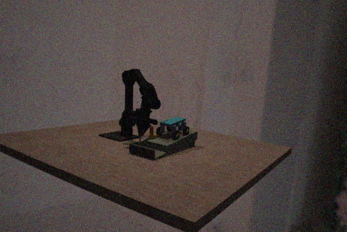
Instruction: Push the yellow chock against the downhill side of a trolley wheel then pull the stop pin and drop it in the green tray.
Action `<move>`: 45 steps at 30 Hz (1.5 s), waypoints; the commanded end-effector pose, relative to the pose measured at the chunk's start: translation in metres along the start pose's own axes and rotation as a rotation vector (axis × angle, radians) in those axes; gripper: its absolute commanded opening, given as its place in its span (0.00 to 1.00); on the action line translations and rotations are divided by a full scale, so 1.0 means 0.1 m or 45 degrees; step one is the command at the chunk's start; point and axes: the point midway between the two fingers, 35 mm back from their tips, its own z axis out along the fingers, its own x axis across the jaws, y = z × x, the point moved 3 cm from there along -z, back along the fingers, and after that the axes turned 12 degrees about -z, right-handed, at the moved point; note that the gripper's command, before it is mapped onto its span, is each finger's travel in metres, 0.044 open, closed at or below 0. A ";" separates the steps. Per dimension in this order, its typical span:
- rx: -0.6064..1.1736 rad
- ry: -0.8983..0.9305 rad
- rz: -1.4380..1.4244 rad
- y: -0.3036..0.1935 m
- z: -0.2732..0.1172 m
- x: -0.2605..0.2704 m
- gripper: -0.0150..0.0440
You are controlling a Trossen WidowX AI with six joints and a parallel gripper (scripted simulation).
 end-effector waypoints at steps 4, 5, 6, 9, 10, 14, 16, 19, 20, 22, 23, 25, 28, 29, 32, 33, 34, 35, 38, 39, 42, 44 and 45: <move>-0.007 0.010 -0.005 0.02 0.12 0.06 0.25; -0.007 0.010 -0.005 0.02 0.12 0.05 0.30; -0.007 0.010 -0.005 0.02 0.12 0.05 0.34; -0.007 0.010 -0.005 0.02 0.12 0.03 0.48; -0.007 0.010 -0.005 0.01 0.12 0.03 0.52; -0.007 0.009 -0.005 0.01 0.12 -0.01 0.58; -0.007 0.009 -0.005 0.00 0.12 -0.02 0.58; -0.007 0.009 -0.005 0.00 0.13 -0.05 0.58; -0.007 0.009 -0.005 0.00 0.13 -0.05 0.58; -0.007 0.008 -0.005 -0.01 0.13 -0.07 0.58; -0.007 0.008 -0.005 -0.01 0.13 -0.08 0.58; -0.007 0.008 -0.005 -0.01 0.14 -0.09 0.58; -0.007 0.008 -0.005 -0.02 0.14 -0.11 0.58; -0.006 0.008 -0.005 -0.02 0.15 -0.12 0.58; -0.006 0.007 -0.005 -0.02 0.15 -0.14 0.58; -0.006 0.007 -0.005 -0.02 0.15 -0.15 0.58; -0.006 0.007 -0.005 -0.03 0.16 -0.16 0.58; -0.006 0.007 -0.005 -0.03 0.16 -0.17 0.58; -0.006 0.007 -0.005 -0.03 0.17 -0.19 0.58; -0.006 0.007 -0.005 -0.03 0.17 -0.19 0.58; -0.006 0.007 -0.005 -0.04 0.18 -0.22 0.58; -0.006 0.006 -0.005 -0.04 0.18 -0.23 0.58; -0.006 0.006 -0.005 -0.04 0.18 -0.24 0.58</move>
